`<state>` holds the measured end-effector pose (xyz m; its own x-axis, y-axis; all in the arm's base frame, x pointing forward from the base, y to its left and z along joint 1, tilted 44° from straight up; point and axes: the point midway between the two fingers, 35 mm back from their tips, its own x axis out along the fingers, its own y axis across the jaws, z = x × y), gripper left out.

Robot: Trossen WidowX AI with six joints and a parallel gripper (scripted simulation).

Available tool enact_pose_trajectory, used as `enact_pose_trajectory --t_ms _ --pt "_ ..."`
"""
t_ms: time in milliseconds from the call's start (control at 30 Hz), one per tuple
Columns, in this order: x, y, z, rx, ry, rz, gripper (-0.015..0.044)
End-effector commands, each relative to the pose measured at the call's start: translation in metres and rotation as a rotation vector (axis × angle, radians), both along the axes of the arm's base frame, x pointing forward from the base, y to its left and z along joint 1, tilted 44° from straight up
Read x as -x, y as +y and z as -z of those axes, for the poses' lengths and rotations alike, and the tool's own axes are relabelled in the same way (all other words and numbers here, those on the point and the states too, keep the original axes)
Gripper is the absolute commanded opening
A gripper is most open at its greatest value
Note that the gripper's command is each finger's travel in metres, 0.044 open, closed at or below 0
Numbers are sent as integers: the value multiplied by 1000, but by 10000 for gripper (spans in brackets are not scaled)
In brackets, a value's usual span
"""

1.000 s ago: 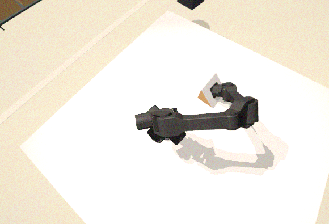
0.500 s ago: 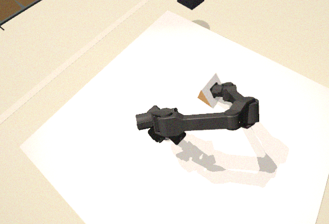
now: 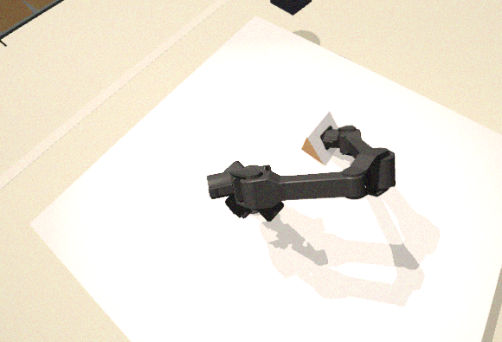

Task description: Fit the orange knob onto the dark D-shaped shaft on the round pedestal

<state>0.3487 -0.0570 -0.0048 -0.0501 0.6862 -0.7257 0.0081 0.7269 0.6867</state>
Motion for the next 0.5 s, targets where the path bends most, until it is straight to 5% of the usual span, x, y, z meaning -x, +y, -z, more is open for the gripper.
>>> enact_pose_trajectory --t_ms 0,467 --pt "-1 -1 -2 1 0 1 0" --pt "0 -4 -1 11 144 153 0"
